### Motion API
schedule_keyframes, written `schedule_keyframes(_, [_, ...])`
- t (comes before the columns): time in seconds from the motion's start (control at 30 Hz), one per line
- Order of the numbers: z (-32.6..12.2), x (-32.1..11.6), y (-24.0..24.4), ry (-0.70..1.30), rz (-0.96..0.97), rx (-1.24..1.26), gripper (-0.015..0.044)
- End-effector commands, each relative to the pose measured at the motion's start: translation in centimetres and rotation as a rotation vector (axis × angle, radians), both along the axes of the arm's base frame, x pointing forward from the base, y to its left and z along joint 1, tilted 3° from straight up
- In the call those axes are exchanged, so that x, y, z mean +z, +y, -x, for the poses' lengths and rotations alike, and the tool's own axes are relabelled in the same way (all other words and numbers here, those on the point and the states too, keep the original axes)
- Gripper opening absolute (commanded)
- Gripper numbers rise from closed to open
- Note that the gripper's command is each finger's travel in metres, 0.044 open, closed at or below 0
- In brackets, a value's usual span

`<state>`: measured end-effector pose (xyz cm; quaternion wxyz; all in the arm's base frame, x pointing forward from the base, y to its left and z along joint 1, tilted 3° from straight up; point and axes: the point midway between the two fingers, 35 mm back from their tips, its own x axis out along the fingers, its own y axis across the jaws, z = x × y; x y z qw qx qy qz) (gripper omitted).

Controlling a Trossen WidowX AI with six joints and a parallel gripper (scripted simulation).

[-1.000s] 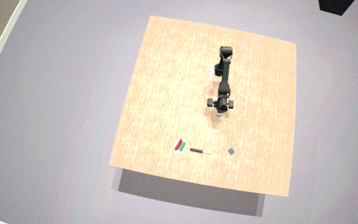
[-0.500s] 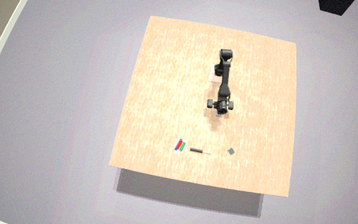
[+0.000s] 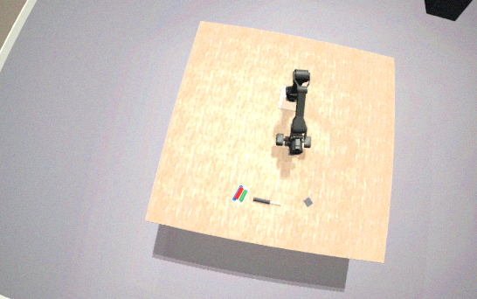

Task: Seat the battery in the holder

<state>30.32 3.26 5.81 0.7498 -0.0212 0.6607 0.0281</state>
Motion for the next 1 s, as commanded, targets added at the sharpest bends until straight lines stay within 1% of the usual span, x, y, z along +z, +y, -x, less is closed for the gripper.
schedule_keyframes(0.0, [0.17,-0.36,0.04,0.039,0.000,0.001,0.0070])
schedule_keyframes(0.3, [0.09,-0.37,0.05,0.070,0.006,0.000,0.0070])
schedule_keyframes(0.97, [0.10,-0.39,0.05,0.072,0.007,0.000,0.0070])
